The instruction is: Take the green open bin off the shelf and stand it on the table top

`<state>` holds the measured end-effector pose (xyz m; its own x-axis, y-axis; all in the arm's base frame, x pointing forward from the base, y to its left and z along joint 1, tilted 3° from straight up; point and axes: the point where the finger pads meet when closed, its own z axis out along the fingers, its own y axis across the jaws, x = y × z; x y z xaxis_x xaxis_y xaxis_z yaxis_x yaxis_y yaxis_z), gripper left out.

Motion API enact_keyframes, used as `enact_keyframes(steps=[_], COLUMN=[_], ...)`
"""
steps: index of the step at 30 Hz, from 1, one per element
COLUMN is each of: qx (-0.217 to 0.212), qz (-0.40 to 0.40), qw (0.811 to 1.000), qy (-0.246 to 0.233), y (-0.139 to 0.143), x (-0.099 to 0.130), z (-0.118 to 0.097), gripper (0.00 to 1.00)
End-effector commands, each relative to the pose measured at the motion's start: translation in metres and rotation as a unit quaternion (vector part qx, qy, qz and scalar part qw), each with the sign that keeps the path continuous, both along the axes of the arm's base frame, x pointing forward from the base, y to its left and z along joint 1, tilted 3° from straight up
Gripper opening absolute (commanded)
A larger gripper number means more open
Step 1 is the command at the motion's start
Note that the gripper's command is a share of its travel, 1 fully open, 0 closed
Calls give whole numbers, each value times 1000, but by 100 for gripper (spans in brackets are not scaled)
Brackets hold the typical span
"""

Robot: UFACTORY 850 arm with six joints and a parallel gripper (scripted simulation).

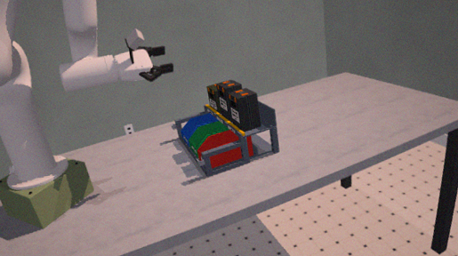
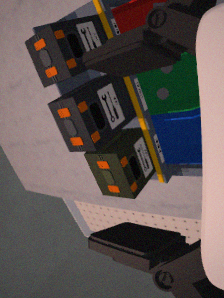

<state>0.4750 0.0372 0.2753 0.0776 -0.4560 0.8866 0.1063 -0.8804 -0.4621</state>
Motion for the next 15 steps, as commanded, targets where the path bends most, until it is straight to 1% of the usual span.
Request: enact_keyframes(steps=[1,6,15], qx=[0,0,0], qz=[0,0,0], qw=[1000,1000,1000], qy=[-1,-1,-1], y=[0,55,55], x=[0,-4,-4], z=[1,1,1], gripper=[100,100,100])
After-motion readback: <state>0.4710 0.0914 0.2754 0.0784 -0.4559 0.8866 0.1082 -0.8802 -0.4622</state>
